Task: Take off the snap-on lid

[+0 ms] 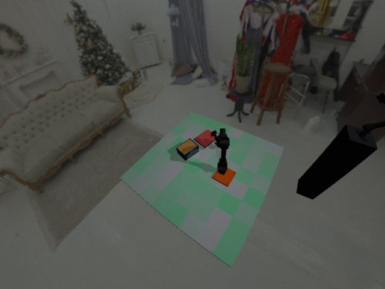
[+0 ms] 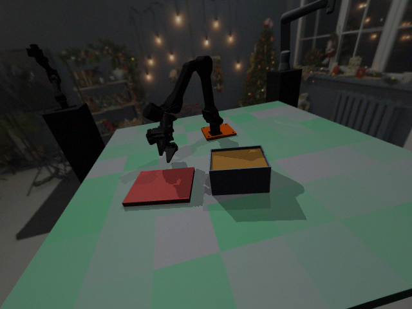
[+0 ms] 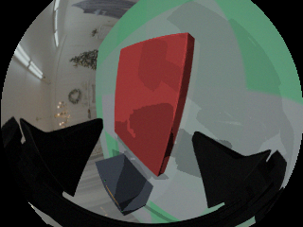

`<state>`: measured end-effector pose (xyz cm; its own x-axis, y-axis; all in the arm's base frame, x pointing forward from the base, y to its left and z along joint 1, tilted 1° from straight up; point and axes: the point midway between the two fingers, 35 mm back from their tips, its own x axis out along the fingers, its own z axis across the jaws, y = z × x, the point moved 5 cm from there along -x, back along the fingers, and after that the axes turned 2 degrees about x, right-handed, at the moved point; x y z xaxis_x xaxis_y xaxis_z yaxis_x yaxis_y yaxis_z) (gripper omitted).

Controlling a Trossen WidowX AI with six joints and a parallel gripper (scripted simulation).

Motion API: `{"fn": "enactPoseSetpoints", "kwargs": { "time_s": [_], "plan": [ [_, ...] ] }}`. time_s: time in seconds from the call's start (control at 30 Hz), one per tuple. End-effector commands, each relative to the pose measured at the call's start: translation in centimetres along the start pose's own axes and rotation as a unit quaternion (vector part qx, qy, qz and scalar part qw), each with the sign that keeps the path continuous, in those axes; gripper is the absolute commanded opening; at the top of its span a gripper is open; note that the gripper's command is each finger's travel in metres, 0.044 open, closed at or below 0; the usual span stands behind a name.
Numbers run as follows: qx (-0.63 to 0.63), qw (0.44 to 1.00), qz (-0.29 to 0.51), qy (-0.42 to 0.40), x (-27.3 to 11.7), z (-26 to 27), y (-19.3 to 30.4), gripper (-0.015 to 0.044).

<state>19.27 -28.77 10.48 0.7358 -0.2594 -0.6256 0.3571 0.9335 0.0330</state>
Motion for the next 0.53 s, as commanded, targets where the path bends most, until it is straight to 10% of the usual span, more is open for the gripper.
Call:
{"fn": "enactPoseSetpoints", "kwargs": {
  "time_s": [0.0,0.5],
  "plan": [
    [0.001,1.0,0.001,0.001,-0.7,-0.7,0.1,0.044],
    [0.001,1.0,0.001,0.002,-2.9,-2.7,0.0,0.044]
  ]
}}
